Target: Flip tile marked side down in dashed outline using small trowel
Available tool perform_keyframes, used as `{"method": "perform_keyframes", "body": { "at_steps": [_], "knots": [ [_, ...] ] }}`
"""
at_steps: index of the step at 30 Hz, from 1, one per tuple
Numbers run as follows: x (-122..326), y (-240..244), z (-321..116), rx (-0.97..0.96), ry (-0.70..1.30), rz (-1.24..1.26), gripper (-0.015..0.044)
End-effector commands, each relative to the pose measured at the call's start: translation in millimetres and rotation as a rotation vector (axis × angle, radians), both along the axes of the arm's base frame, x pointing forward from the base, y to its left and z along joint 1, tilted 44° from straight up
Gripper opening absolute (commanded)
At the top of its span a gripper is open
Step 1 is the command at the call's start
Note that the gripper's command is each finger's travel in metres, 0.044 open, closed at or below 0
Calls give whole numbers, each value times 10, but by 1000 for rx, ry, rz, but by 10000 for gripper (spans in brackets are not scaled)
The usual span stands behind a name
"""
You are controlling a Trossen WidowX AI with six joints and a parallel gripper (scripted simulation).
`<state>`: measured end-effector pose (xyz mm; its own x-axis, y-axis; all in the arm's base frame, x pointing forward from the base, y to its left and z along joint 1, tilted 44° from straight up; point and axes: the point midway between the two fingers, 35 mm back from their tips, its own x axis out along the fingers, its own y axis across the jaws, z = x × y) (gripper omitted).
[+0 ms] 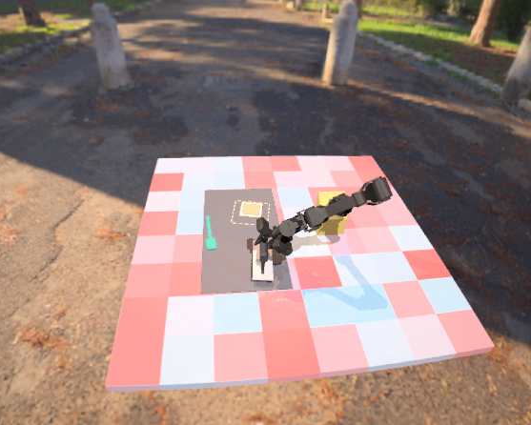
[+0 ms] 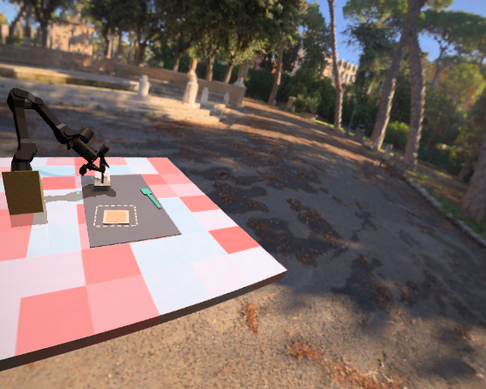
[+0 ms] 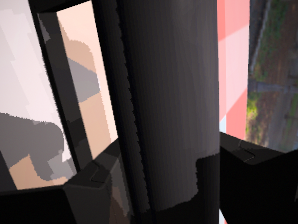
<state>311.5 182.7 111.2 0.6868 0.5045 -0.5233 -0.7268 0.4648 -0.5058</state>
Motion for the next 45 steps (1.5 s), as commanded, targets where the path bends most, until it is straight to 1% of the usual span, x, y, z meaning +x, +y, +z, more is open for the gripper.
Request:
{"method": "perform_keyframes", "body": {
  "at_steps": [1,7,31,42,43,45],
  "knots": [
    [-52,7,80,22,-20,-19,0],
    [-51,15,72,22,-20,-19,0],
    [-77,259,-188,24,-18,-19,0],
    [-77,259,-188,24,-18,-19,289],
    [-77,259,-188,24,-18,-19,300],
    [-77,259,-188,24,-18,-19,300]
  ]
}}
